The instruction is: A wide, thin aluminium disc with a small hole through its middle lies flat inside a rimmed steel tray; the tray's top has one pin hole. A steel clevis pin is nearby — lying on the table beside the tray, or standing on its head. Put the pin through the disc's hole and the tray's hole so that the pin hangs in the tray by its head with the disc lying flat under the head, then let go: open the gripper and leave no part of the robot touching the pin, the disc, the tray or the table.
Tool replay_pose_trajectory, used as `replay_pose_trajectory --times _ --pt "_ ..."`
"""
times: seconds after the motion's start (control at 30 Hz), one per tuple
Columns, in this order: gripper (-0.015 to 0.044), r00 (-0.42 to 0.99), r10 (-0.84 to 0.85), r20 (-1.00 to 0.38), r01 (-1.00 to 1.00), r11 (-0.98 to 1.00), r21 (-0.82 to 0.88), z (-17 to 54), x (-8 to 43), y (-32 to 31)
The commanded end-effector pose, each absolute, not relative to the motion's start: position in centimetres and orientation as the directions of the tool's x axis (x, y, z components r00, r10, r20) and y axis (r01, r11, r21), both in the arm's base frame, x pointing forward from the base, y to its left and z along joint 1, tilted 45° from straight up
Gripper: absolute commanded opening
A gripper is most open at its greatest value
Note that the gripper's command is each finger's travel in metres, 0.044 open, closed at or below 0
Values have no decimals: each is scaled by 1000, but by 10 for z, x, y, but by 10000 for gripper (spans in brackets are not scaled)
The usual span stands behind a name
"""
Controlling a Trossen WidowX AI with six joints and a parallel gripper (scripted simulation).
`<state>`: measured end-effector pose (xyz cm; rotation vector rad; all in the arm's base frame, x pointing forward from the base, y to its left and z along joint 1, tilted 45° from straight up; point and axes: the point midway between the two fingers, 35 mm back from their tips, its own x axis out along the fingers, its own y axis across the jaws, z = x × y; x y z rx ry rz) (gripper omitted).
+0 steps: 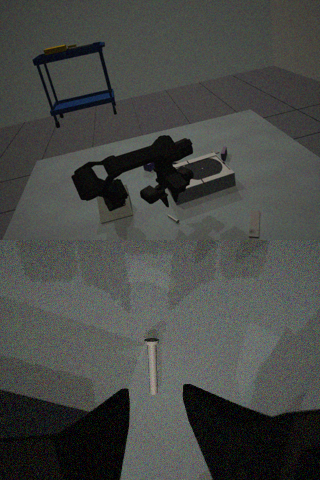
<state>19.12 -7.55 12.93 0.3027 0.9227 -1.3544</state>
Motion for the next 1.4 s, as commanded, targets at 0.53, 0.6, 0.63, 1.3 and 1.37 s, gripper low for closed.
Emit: replay_pose_trajectory --times 0.53,0.6,0.63,1.3,1.37 --pt "160 -60 -704 -707 919 237 -314 110 190 -95" --pt "160 -60 -704 -707 919 237 -314 108 189 -97" --pt "160 -60 -704 -707 919 237 -314 107 189 -98" --pt "160 -60 -705 -706 919 236 -314 84 186 -122" --pt "160 -60 -706 -706 919 236 -314 81 185 -124"
